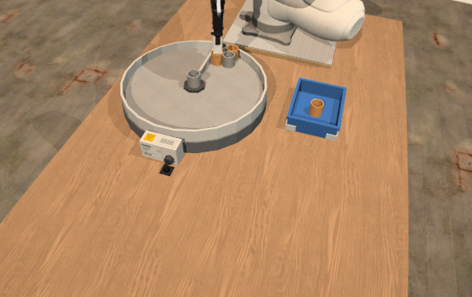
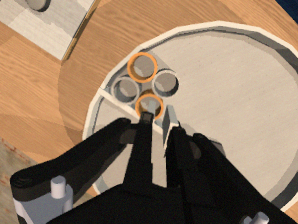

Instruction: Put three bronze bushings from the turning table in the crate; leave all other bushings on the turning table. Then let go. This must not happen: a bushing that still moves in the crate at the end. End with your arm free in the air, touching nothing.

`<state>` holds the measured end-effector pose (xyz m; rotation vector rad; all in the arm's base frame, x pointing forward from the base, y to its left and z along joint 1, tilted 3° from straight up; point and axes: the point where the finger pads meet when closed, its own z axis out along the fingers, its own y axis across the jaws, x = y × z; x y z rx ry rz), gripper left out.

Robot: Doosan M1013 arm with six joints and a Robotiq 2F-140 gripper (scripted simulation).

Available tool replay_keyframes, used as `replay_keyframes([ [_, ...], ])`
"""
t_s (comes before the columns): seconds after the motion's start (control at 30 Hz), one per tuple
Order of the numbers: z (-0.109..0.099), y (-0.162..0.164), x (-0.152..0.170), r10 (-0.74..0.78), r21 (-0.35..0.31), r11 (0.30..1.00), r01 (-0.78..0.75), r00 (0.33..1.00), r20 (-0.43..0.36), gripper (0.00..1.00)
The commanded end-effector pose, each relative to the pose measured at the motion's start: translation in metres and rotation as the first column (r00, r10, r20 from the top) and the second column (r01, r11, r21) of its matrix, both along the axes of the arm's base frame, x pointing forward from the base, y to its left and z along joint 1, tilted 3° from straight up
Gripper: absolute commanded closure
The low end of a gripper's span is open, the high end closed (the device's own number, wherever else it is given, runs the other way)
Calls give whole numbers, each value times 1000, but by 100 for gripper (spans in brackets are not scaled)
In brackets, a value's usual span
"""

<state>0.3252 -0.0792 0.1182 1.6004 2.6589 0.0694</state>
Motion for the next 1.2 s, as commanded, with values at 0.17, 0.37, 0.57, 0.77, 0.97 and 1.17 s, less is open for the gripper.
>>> replay_keyframes([
  [0.17,0,0,0,0,0,1000,0,1000,0,90],
  [0.37,0,0,0,0,0,1000,0,1000,0,90],
  [0.57,0,0,0,0,0,1000,0,1000,0,90],
  [0.77,-1,0,0,0,0,1000,0,1000,0,90],
  [0.97,-8,0,0,0,0,1000,0,1000,0,90],
  [1.17,-8,0,0,0,0,1000,0,1000,0,90],
])
